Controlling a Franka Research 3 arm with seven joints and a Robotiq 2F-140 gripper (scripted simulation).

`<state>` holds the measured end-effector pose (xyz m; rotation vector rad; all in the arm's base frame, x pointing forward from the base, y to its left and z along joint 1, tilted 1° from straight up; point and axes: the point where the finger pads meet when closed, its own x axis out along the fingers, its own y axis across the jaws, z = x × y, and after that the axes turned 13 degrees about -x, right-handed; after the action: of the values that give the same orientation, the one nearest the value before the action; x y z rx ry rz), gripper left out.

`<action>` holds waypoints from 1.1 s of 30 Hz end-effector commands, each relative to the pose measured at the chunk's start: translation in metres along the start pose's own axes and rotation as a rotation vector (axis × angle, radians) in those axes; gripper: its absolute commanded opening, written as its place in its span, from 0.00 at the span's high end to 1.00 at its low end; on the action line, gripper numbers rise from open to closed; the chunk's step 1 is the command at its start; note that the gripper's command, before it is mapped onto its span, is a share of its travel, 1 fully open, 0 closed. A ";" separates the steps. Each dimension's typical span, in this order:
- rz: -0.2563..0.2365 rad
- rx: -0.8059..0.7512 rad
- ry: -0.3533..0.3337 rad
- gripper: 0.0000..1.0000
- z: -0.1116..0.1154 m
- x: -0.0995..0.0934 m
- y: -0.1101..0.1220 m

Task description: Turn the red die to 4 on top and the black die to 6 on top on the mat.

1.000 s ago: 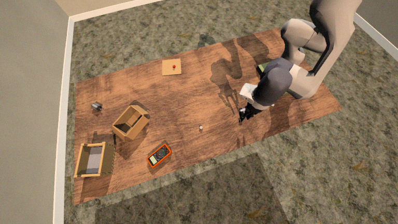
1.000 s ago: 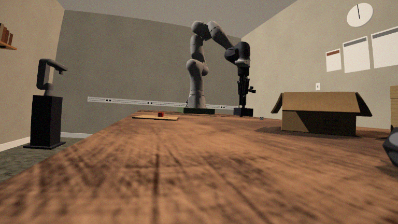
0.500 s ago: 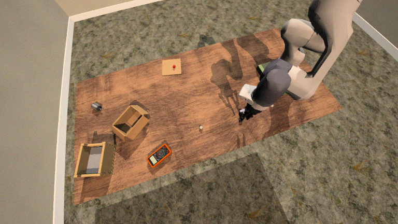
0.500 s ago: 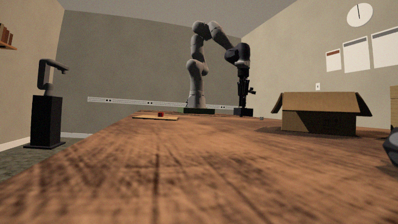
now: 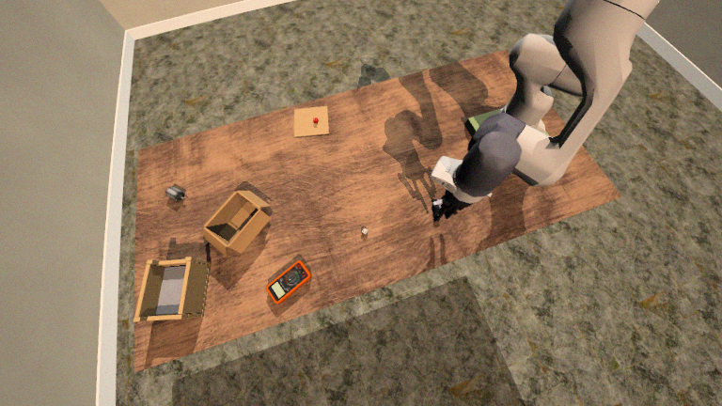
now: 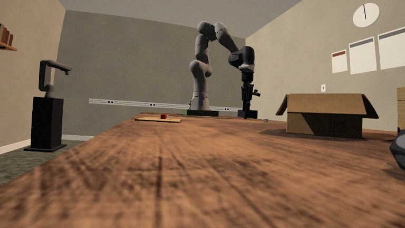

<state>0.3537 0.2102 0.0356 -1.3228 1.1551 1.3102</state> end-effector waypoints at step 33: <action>-0.007 -0.009 -0.006 0.73 0.002 0.024 -0.002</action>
<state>0.3564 0.2101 0.0122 -1.3210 1.1482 1.3067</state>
